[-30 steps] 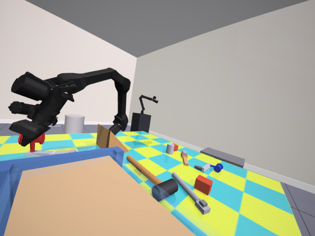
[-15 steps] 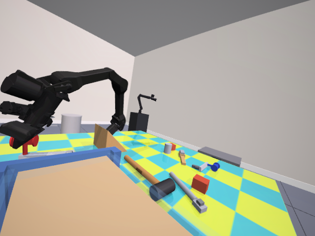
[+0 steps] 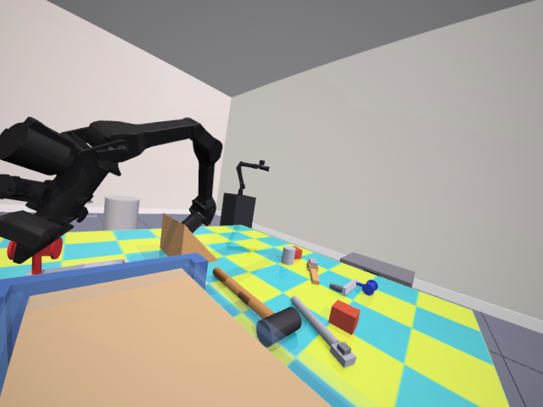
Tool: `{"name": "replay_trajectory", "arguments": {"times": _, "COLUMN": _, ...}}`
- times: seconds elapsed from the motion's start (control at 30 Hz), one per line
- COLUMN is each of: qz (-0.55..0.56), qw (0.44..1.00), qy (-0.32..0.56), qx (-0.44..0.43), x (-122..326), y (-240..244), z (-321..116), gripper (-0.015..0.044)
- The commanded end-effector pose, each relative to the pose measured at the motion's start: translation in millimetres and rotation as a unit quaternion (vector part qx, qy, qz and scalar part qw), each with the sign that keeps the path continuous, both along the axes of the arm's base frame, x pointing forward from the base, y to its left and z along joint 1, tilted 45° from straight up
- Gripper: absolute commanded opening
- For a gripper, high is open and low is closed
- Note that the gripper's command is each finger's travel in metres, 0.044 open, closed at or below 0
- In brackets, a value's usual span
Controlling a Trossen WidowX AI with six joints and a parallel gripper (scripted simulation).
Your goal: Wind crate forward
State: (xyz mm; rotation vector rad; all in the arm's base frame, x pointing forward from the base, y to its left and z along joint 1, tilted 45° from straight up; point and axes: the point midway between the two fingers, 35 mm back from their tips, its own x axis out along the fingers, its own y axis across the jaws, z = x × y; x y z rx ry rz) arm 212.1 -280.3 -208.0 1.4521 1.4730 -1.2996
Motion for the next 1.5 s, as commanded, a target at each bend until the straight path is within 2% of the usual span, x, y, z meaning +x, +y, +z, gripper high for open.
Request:
{"name": "replay_trajectory", "arguments": {"times": 0.0, "qz": 0.002, "qw": 1.000, "qy": -0.019, "qx": 0.011, "x": 21.6, "y": 8.3, "z": 5.3, "gripper": 0.0000}}
{"name": "replay_trajectory", "arguments": {"times": 0.67, "qz": 0.002, "qw": 1.000, "qy": -0.020, "qx": 0.012, "x": 49.4, "y": 20.5, "z": 14.9, "gripper": 0.0000}}
{"name": "replay_trajectory", "arguments": {"times": 0.73, "qz": -0.003, "qw": 1.000, "qy": -0.005, "qx": -0.001, "x": 31.2, "y": 8.9, "z": 6.3, "gripper": 0.0000}}
{"name": "replay_trajectory", "arguments": {"times": 1.27, "qz": -0.001, "qw": 1.000, "qy": -0.007, "qx": 0.000, "x": 33.8, "y": 10.5, "z": 6.7, "gripper": 0.0420}}
{"name": "replay_trajectory", "arguments": {"times": 1.3, "qz": -0.001, "qw": 1.000, "qy": -0.007, "qx": 0.000, "x": 33.8, "y": 10.5, "z": 6.7, "gripper": 0.0440}}
{"name": "replay_trajectory", "arguments": {"times": 1.47, "qz": 0.000, "qw": 1.000, "qy": -0.006, "qx": -0.001, "x": 34.8, "y": 0.9, "z": 15.7, "gripper": 0.0440}}
